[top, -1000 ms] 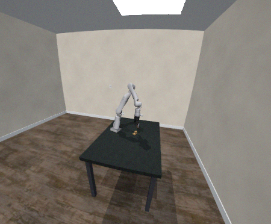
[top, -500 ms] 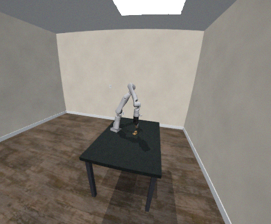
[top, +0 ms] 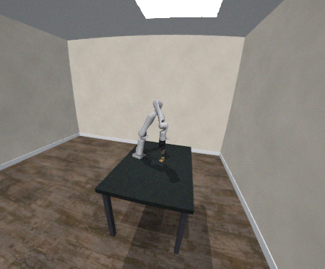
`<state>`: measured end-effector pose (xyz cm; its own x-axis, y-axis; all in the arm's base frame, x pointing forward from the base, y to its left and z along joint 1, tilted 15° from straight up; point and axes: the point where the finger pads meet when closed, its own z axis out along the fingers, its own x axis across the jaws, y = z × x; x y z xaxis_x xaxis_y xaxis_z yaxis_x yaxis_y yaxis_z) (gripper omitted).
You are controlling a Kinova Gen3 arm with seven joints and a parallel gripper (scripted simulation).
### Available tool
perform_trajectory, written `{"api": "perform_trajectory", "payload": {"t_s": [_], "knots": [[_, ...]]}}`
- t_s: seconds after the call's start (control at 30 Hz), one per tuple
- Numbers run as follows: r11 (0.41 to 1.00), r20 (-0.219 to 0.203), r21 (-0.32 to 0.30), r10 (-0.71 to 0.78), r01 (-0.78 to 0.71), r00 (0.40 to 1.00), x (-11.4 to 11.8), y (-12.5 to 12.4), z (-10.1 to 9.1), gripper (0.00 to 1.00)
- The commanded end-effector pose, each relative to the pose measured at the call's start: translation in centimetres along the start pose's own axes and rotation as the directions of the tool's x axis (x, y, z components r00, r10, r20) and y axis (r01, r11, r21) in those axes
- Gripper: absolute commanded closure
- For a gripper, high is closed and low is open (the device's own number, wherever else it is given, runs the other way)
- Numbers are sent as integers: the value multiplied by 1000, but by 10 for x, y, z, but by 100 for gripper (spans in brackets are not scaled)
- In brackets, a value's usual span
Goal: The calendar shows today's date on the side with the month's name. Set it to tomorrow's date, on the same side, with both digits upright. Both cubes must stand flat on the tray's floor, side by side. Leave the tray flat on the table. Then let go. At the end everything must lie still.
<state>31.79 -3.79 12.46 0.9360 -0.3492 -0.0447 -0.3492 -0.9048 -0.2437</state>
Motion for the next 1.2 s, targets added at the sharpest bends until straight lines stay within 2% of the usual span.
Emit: {"api": "perform_trajectory", "payload": {"t_s": [0.0, 0.53, 1.17], "knots": [[1000, -2, 1, -10, 10, 1000, 0, 4, -1, 43], [995, -3, 4, -96, 96, 995, -2, 12, -1, 43], [994, -3, 4, -111, 111, 994, -2, 13, -1, 43]]}}
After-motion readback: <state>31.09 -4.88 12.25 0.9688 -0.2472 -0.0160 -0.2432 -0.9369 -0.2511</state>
